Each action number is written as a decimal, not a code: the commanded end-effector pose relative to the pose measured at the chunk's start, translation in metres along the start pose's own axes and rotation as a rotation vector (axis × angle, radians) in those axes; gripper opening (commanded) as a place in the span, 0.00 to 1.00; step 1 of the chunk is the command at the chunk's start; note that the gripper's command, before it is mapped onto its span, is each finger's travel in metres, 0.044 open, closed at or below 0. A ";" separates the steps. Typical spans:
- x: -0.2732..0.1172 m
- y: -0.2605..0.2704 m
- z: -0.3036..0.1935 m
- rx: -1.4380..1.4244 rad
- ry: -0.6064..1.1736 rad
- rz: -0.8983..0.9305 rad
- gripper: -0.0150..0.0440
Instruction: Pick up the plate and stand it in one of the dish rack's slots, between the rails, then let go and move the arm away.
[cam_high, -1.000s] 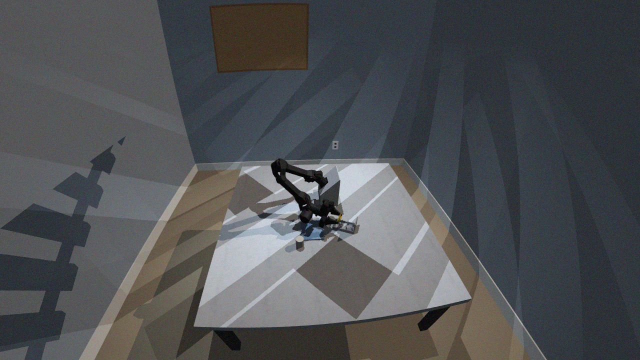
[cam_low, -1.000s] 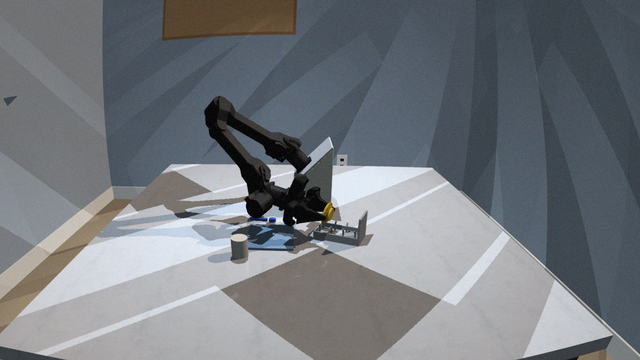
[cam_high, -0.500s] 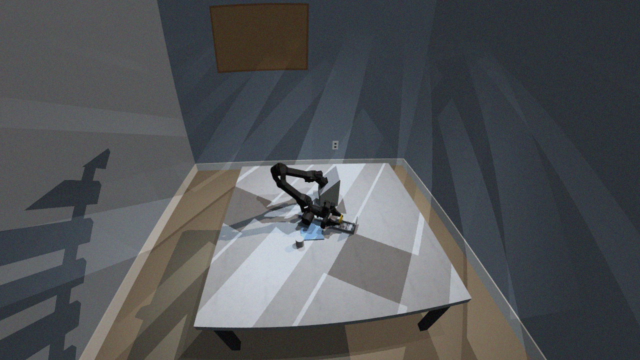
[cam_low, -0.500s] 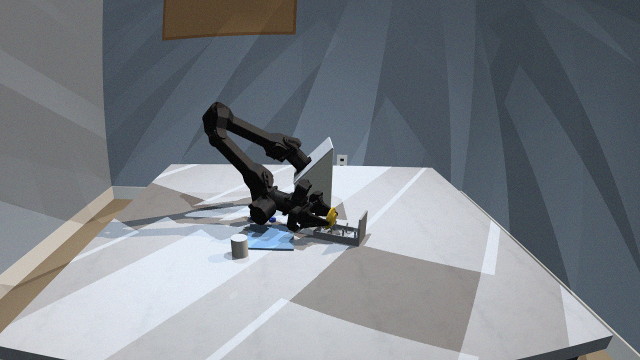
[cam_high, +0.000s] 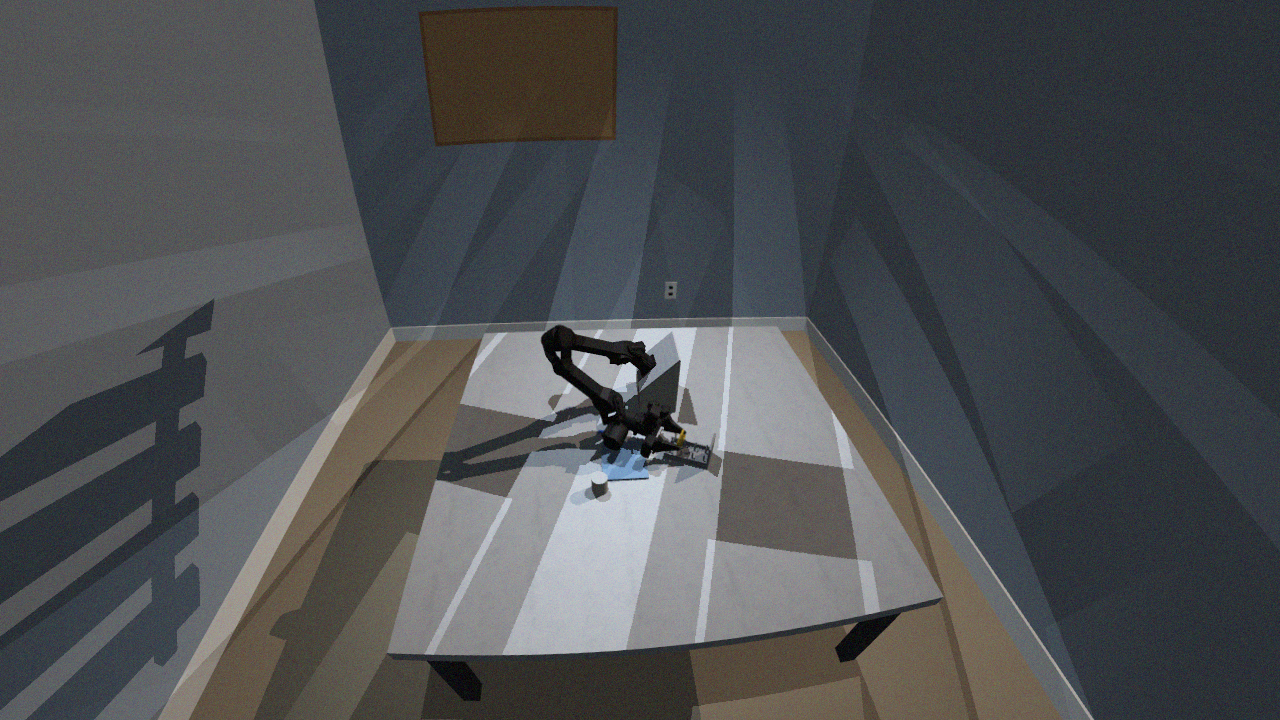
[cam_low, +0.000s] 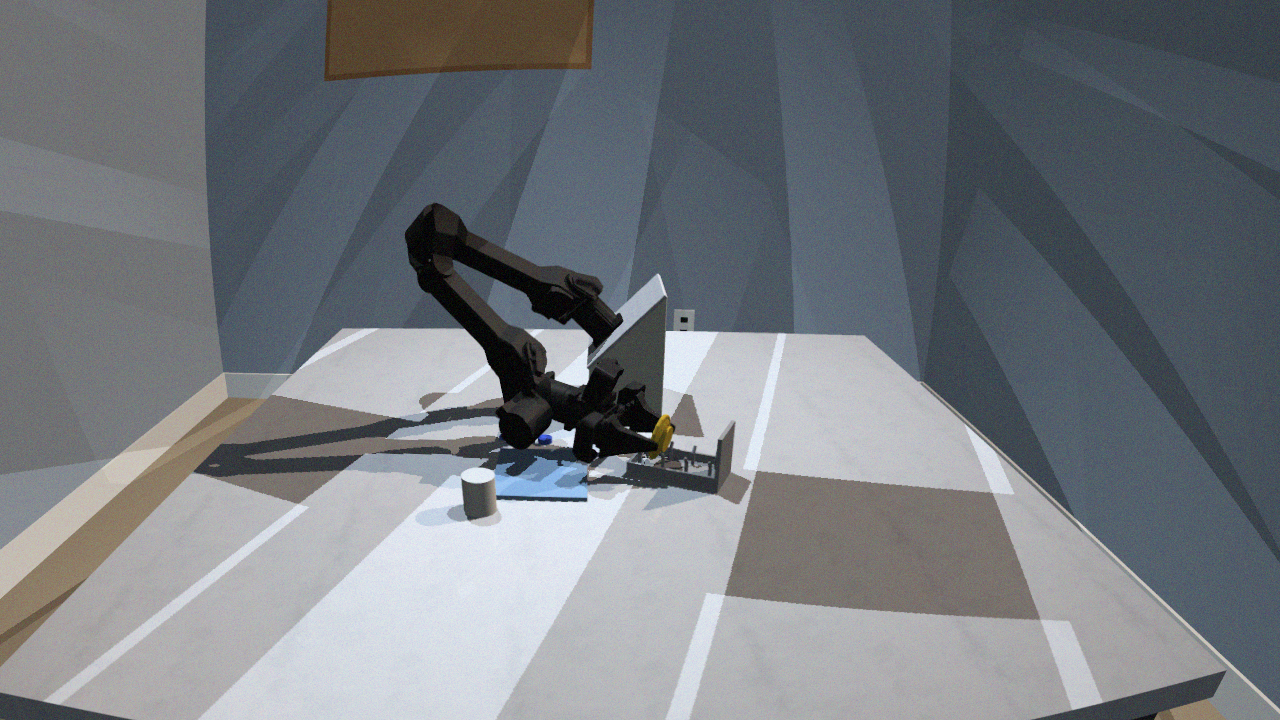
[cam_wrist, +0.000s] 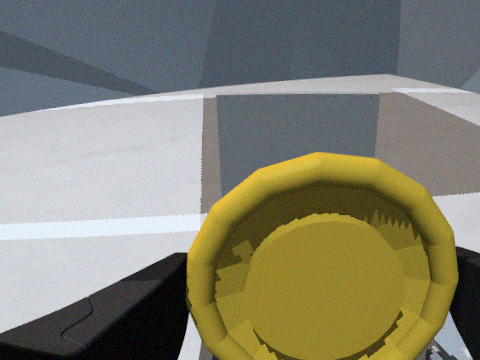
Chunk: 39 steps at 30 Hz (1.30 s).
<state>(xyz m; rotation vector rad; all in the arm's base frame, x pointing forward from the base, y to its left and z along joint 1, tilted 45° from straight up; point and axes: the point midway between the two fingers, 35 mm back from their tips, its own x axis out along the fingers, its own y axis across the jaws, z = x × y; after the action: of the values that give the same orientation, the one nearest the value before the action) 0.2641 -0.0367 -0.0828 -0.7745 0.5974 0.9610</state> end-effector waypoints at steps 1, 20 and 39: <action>0.000 0.000 0.000 0.000 0.000 0.000 0.48; 0.000 0.000 0.000 0.000 0.000 0.000 0.93; -0.016 -0.016 0.117 0.014 -0.009 0.017 0.93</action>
<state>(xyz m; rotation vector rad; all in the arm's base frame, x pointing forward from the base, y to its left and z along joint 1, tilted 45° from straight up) 0.2819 0.0403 -0.0016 -0.7557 0.5977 0.9807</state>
